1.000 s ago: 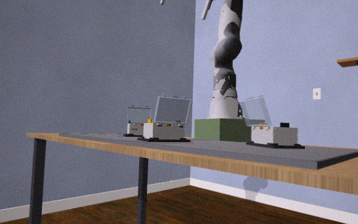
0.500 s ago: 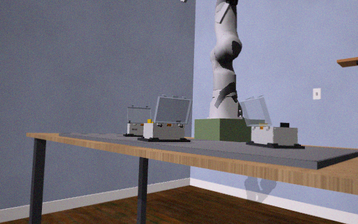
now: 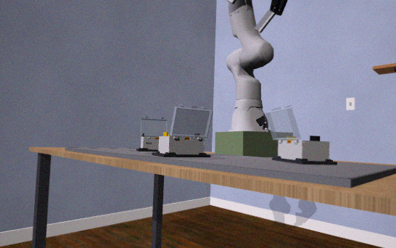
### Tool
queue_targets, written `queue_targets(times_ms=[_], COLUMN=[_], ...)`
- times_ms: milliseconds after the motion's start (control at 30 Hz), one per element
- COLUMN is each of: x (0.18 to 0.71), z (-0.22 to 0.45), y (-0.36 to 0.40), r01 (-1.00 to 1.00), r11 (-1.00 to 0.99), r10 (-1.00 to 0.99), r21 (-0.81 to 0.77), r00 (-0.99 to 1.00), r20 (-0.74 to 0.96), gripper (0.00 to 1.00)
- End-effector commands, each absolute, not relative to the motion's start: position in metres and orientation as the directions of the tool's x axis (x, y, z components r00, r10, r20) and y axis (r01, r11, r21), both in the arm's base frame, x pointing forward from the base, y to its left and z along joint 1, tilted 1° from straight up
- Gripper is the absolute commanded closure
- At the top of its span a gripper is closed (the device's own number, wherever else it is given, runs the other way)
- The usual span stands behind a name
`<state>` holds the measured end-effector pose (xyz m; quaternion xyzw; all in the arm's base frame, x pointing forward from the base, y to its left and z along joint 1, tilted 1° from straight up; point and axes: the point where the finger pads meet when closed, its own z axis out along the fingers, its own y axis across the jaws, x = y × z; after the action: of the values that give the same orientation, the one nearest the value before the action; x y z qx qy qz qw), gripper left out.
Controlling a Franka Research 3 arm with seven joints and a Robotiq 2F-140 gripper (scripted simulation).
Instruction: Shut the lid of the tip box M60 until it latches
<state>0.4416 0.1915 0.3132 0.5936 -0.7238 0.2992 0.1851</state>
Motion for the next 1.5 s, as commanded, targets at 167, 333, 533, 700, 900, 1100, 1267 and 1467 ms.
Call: queue_targets(times_ms=[167, 333, 533, 700, 900, 1100, 1267, 1467], x=[0.428, 0.422, 0.409, 0.397, 0.387, 0.371, 0.356, 0.344], z=[0.304, 0.299, 0.287, 0.277, 0.268, 0.255, 0.242, 0.232], y=[0.218, 0.231, 0.255, 0.275, 0.289, 0.311, 0.327, 0.339], r01=[-0.966, -0.965, -0.957, -0.953, -0.931, -0.914, -0.887, -0.863], r11=[-0.003, -0.034, -0.149, -0.18, -0.291, -0.348, -0.424, -0.477], r10=[-0.685, -0.675, -0.633, -0.62, -0.564, -0.53, -0.48, -0.441], r21=[-0.26, -0.258, -0.247, -0.243, -0.221, -0.207, -0.183, -0.164], r00=[-0.187, -0.168, -0.099, -0.082, -0.02, 0.01, 0.049, 0.074], r20=[0.704, 0.718, 0.768, 0.781, 0.826, 0.848, 0.876, 0.895], gripper=[0.0, 0.0, 0.0, 0.0, 0.0, 0.0, 0.0, 0.0])
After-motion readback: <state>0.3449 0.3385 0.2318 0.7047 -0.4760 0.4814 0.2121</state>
